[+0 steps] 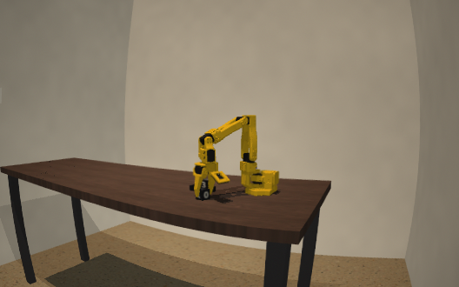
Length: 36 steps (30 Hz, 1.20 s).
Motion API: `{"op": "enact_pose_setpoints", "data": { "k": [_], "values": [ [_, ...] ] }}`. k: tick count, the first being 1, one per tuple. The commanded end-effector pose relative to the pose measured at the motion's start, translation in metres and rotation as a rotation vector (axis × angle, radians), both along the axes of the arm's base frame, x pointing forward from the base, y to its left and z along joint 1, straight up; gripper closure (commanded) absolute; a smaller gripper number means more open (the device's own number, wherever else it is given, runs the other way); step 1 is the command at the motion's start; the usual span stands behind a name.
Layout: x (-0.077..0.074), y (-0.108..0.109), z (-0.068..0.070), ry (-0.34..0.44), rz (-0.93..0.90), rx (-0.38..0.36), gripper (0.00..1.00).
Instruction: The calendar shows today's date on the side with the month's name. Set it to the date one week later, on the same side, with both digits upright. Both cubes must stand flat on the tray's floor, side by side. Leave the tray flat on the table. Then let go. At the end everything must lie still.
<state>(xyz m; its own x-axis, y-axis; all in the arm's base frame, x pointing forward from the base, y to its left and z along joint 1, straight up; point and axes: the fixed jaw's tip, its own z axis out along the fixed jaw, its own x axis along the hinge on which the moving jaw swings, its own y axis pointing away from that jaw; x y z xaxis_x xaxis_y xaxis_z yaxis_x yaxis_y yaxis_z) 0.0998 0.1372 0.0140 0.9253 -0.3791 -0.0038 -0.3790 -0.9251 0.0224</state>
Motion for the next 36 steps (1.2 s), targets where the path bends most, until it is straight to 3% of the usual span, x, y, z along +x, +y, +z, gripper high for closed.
{"op": "enact_pose_setpoints", "data": {
  "k": [1, 27, 36],
  "values": [
    [0.0054, 0.0072, 0.0051, -0.022, 0.0, 0.034, 0.76],
    [0.0069, 0.0109, 0.005, -0.022, 0.0, 0.034, 0.83],
    [0.0069, 0.0109, 0.005, -0.022, 0.0, 0.034, 0.98]
  ]
}}
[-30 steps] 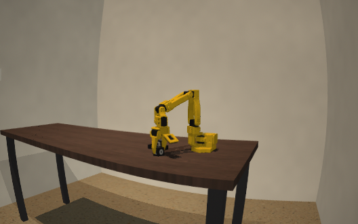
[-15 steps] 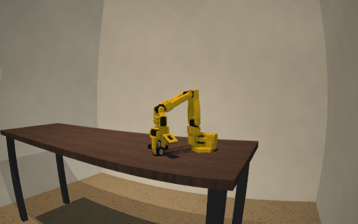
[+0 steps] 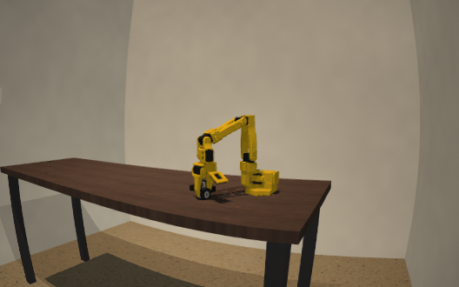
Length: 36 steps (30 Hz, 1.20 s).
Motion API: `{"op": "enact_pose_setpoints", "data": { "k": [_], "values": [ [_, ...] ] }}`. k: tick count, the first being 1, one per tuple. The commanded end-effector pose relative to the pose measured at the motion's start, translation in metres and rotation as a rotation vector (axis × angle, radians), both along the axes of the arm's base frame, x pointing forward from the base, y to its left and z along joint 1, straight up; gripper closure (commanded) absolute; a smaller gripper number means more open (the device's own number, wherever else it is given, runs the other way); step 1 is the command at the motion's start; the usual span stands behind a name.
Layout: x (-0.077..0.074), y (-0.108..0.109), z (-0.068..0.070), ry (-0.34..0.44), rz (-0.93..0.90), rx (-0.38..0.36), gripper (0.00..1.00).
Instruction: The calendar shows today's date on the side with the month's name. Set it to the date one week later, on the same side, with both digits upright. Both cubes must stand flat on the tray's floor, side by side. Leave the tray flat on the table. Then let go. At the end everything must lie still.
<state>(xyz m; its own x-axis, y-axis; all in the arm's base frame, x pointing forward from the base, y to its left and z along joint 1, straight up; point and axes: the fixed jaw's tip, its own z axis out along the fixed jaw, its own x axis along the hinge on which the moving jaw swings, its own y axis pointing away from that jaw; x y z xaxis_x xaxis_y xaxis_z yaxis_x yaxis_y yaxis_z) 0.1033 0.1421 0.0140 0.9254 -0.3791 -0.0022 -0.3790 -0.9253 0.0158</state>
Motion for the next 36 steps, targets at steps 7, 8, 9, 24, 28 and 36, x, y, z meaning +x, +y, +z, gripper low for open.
{"op": "enact_pose_setpoints", "data": {
  "k": [7, 8, 9, 24, 28, 36],
  "values": [
    [0.003, 0.006, 0.005, -0.018, 0.0, 0.028, 1.0],
    [0.003, 0.006, 0.005, -0.018, 0.0, 0.028, 1.0],
    [0.003, 0.006, 0.005, -0.018, 0.0, 0.028, 1.0],
    [0.004, 0.005, 0.033, -0.018, 0.0, 0.028, 1.0],
    [0.003, 0.003, 0.045, -0.018, 0.0, 0.028, 1.0],
    [0.002, 0.001, 0.055, -0.018, 0.0, 0.028, 1.0]
  ]
}}
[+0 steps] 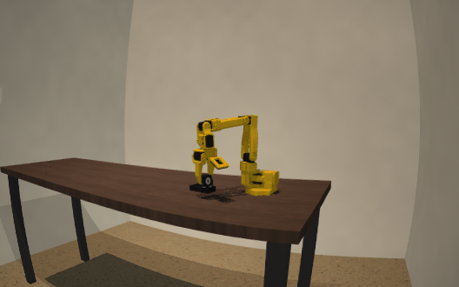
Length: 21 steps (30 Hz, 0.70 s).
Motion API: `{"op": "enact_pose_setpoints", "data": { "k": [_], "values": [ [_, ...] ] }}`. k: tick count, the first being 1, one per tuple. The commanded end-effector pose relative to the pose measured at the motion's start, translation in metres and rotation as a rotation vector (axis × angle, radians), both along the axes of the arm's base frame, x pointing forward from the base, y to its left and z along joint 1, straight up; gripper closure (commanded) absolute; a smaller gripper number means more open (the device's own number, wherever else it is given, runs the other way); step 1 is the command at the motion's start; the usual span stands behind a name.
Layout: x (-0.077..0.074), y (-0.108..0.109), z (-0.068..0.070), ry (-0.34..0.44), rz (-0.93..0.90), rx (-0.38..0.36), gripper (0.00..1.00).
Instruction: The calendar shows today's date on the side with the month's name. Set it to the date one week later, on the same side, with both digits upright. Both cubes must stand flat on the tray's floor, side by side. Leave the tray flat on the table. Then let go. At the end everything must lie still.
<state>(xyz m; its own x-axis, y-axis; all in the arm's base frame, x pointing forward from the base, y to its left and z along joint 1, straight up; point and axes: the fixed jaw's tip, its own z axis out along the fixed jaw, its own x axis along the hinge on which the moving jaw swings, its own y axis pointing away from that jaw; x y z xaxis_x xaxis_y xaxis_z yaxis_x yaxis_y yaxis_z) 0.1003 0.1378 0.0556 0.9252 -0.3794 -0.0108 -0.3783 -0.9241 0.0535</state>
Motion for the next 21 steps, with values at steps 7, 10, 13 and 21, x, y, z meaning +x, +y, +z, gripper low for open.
{"op": "enact_pose_setpoints", "data": {
  "k": [7, 10, 13, 21],
  "values": [
    [0.006, 0.005, 0.014, -0.041, 0.001, 0.06, 1.0],
    [0.007, 0.004, 0.014, -0.041, 0.005, 0.06, 1.0],
    [0.011, 0.001, 0.014, -0.041, 0.014, 0.059, 1.0],
    [0.027, -0.011, 0.014, -0.042, 0.05, 0.059, 1.0]
  ]
}}
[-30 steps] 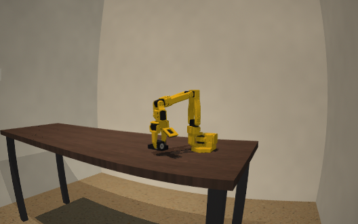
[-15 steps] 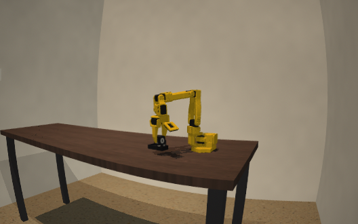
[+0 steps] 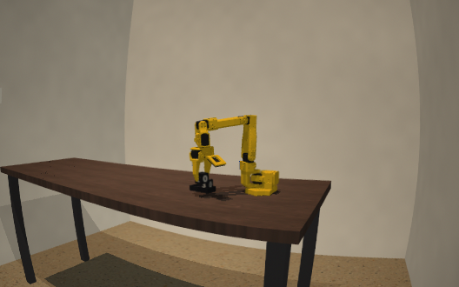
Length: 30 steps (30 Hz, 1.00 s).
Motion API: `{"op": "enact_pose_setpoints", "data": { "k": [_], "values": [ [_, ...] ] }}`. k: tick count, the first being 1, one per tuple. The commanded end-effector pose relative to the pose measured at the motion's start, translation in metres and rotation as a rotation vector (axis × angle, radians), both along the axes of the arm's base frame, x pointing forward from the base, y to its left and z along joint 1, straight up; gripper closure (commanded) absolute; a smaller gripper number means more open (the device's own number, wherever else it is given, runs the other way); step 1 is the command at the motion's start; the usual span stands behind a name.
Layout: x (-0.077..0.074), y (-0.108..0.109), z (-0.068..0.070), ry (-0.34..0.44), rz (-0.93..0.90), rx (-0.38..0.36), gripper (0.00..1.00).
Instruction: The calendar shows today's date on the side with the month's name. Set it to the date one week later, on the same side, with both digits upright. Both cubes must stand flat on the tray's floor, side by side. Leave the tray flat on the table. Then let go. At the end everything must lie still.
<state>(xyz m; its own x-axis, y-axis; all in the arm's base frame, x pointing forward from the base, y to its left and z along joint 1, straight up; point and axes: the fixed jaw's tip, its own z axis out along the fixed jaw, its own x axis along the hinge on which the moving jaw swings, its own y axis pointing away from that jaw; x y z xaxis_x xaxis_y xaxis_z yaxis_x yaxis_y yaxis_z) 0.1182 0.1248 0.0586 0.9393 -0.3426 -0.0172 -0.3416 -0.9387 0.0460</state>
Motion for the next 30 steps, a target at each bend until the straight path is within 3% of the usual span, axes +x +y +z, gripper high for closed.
{"op": "enact_pose_setpoints", "data": {
  "k": [1, 15, 30],
  "values": [
    [0.012, 0.0, 0.011, -0.044, 0.019, 0.05, 1.0],
    [0.056, -0.057, 0.011, -0.046, 0.149, 0.045, 1.0],
    [0.067, -0.082, 0.011, -0.046, 0.199, 0.043, 1.0]
  ]
}}
